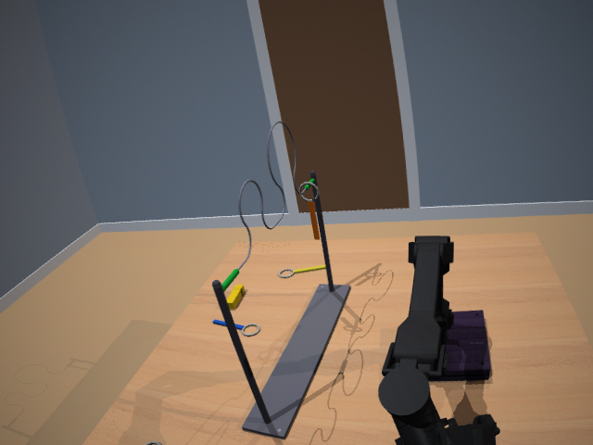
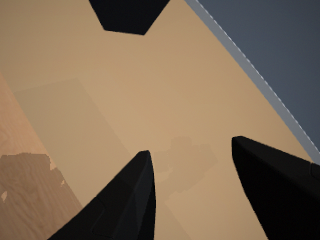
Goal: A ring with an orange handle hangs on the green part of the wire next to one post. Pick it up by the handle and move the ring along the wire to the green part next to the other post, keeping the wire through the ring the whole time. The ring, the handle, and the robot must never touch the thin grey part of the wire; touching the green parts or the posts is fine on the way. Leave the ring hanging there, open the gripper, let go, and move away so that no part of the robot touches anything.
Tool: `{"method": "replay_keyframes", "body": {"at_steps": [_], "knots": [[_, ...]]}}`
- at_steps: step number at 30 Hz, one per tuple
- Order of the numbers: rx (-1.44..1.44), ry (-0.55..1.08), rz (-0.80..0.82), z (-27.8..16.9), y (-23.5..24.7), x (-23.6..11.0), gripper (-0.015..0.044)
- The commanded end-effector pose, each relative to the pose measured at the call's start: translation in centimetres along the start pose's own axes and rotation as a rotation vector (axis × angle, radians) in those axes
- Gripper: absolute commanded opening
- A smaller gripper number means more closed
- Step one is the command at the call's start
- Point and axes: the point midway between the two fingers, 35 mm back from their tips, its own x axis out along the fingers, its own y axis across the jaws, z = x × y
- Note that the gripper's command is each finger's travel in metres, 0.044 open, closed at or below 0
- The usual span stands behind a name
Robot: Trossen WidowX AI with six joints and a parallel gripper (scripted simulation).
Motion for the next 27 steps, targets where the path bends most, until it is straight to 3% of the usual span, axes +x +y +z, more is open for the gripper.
{"method": "replay_keyframes", "body": {"at_steps": [1,27], "knots": [[0.147,0.023,-0.042,-1.9,-1.3,-2.4,0.016],[0.922,0.109,-0.351,-11.6,-5.4,-16.5,0.016]]}}
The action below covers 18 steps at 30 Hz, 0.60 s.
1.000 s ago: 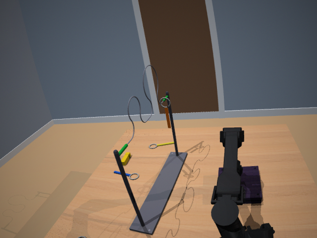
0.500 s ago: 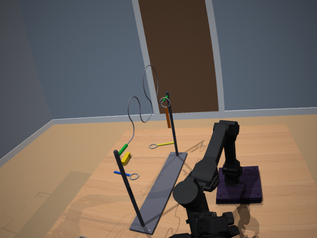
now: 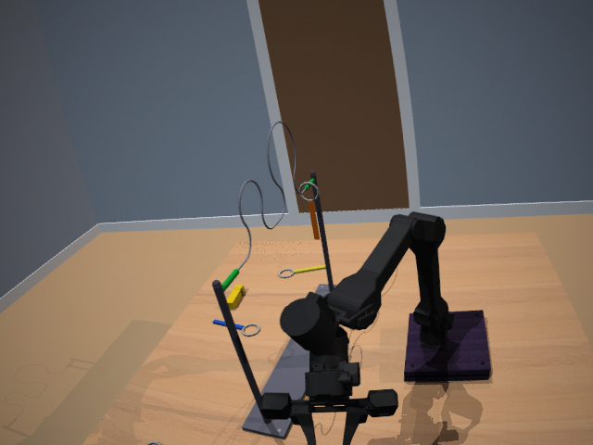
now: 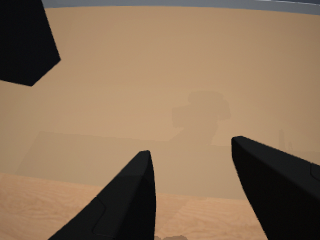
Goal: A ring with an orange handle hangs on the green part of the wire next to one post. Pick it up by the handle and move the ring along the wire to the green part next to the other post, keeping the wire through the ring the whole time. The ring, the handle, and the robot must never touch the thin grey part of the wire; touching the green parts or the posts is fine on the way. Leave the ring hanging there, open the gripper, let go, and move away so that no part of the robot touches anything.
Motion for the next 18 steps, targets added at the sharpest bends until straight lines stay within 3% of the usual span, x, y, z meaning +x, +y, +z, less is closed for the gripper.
{"method": "replay_keyframes", "body": {"at_steps": [1,18], "knots": [[0.141,-0.007,-0.052,-0.6,-1.8,-2.3,0.016],[0.64,-0.066,-0.274,-3.8,-7.8,-11.0,0.016]]}}
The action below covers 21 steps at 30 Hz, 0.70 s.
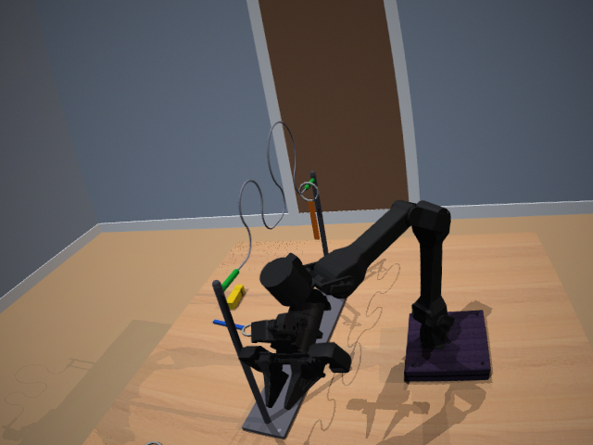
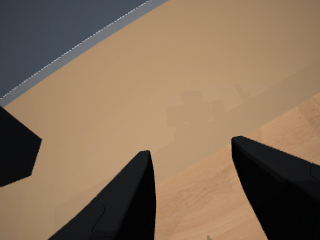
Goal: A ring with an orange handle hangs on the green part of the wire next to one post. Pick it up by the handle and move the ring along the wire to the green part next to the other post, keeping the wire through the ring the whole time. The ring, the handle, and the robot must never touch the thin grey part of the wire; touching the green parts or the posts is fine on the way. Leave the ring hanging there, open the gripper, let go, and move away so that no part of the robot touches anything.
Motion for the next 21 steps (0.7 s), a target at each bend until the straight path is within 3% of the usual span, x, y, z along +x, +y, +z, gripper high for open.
{"method": "replay_keyframes", "body": {"at_steps": [1,21], "knots": [[0.14,-0.029,-0.051,0.1,-1.9,-2.2,0.016],[0.723,-0.223,-0.261,-0.8,-9.0,-11.9,0.016]]}}
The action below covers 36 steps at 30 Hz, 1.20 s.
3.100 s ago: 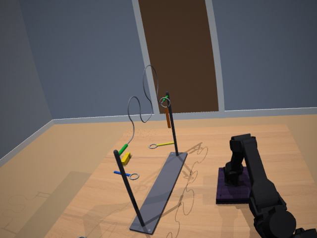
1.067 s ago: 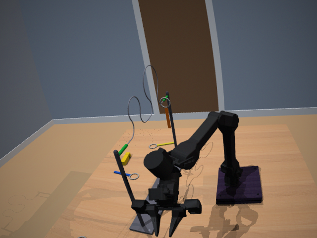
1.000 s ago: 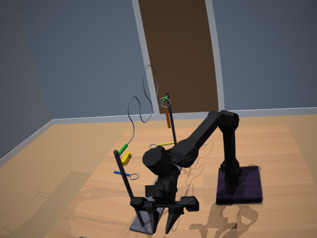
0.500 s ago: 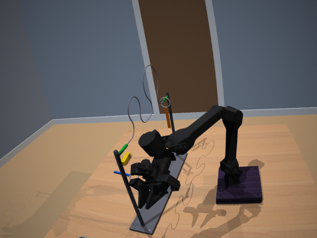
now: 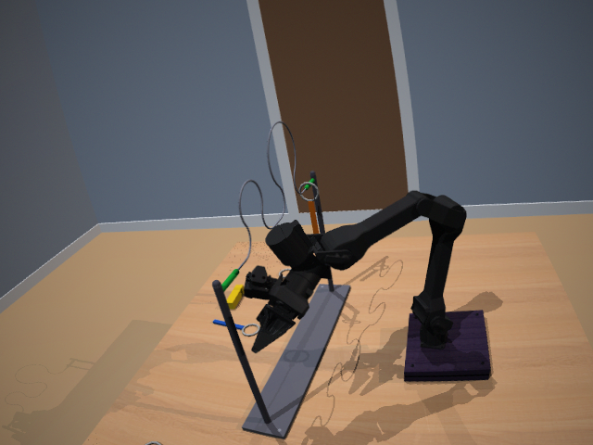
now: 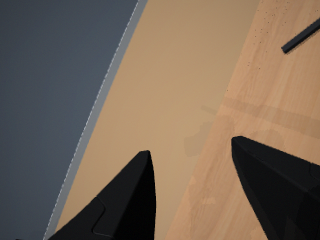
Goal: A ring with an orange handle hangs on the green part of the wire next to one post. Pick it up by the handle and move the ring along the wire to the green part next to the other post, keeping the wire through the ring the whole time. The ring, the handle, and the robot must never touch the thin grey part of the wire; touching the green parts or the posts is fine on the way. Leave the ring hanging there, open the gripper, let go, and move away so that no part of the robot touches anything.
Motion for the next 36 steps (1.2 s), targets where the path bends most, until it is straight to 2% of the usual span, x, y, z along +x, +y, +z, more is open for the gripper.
{"method": "replay_keyframes", "body": {"at_steps": [1,6,21,28,36], "knots": [[0.14,-0.054,-0.035,0.9,-1.7,-2.1,0.016],[0.264,-0.153,-0.117,2.4,-5.1,-5.0,0.016],[0.277,-0.477,-0.337,6.1,-18.0,-15.6,0.016],[0.191,-0.565,-0.399,6.1,-21.9,-19.9,0.016],[0.02,-0.669,-0.502,4.5,-26.3,-26.6,0.016]]}}
